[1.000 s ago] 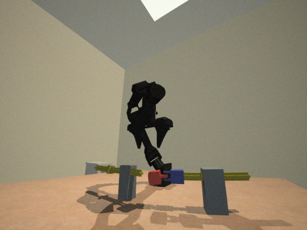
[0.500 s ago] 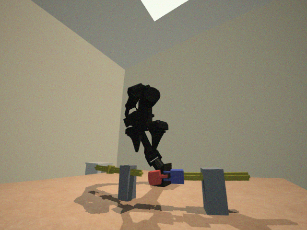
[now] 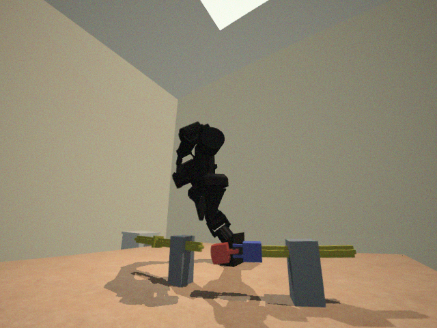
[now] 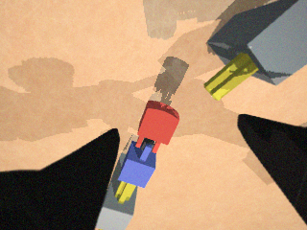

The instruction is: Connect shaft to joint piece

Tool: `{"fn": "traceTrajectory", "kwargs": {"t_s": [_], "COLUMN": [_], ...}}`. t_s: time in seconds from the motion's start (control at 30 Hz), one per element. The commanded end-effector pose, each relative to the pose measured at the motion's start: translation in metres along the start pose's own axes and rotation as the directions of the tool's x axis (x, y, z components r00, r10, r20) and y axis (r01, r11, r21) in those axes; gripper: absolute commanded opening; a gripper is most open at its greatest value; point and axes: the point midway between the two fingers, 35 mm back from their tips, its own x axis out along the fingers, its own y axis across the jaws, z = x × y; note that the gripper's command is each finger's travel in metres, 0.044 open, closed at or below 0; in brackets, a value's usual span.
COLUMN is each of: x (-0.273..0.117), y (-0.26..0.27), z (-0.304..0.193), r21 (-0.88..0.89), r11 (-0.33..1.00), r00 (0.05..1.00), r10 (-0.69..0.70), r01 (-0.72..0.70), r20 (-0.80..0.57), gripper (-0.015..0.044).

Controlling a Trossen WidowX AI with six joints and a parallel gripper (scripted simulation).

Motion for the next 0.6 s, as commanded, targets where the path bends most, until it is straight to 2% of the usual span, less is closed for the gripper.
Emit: {"fn": "traceTrajectory", "kwargs": {"t_s": [0.0,0.4,0.57], "x": [0.001,0.0078,0.0082], "y": [-0.001,-0.0018,-0.0018], "z": [0.0009,0.0023,0.0024], "r21": [0.122,0.476,0.494], "r11": [0.993,0.88,0.87], "r00": [1.0,0.999,0.999], "r10": [0.008,0.02,0.021], "r01": [-0.007,-0.004,-0.004], "r20": [-0.009,-0.028,-0.029], "gripper": [0.044,0.044,0.044]}}
